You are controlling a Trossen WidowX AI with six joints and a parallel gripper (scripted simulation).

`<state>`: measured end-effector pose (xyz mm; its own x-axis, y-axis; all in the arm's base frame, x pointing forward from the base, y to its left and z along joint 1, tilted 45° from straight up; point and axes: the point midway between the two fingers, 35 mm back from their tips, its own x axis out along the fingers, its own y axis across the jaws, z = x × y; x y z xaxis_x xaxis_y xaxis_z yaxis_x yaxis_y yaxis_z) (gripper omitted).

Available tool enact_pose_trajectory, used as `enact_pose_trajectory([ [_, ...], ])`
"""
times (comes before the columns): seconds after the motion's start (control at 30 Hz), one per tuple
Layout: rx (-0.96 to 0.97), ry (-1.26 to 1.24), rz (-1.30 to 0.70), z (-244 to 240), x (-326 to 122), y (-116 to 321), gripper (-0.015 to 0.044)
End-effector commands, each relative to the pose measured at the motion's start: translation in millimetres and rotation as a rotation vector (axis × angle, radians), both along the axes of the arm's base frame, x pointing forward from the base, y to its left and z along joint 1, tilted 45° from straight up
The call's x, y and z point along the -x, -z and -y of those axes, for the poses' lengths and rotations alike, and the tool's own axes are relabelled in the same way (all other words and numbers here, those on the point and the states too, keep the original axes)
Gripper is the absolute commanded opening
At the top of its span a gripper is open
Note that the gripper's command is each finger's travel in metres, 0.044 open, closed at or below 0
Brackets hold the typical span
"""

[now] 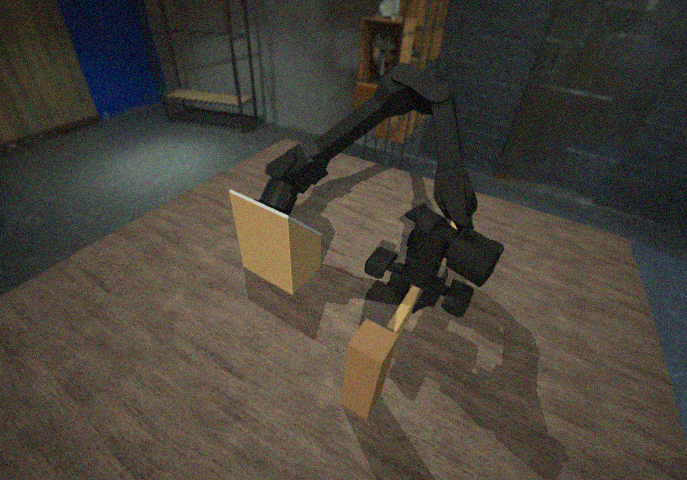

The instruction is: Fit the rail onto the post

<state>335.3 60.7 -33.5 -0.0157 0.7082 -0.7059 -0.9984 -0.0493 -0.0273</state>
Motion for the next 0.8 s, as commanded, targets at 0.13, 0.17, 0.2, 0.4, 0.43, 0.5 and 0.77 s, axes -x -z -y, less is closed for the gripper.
enact_pose_trajectory([
  [0.13, 0.000, 0.005, 0.008, 2.6, -1.2, -2.2, 0.0000],
  [0.17, 0.000, 0.005, 0.008, 2.7, -1.2, -2.0, 0.0000],
  [0.2, 0.000, 0.005, 0.008, 2.7, -1.1, -1.6, 0.0000],
  [0.4, 0.000, 0.005, 0.008, 2.9, -0.8, 0.3, 0.0000],
  [0.43, 0.000, 0.005, 0.008, 2.9, -0.8, 0.6, 0.0000],
  [0.5, 0.000, 0.005, 0.008, 2.9, -0.7, 1.2, 0.0000],
  [0.77, 0.000, 0.005, 0.008, 3.1, -0.3, 3.8, 0.0000],
])
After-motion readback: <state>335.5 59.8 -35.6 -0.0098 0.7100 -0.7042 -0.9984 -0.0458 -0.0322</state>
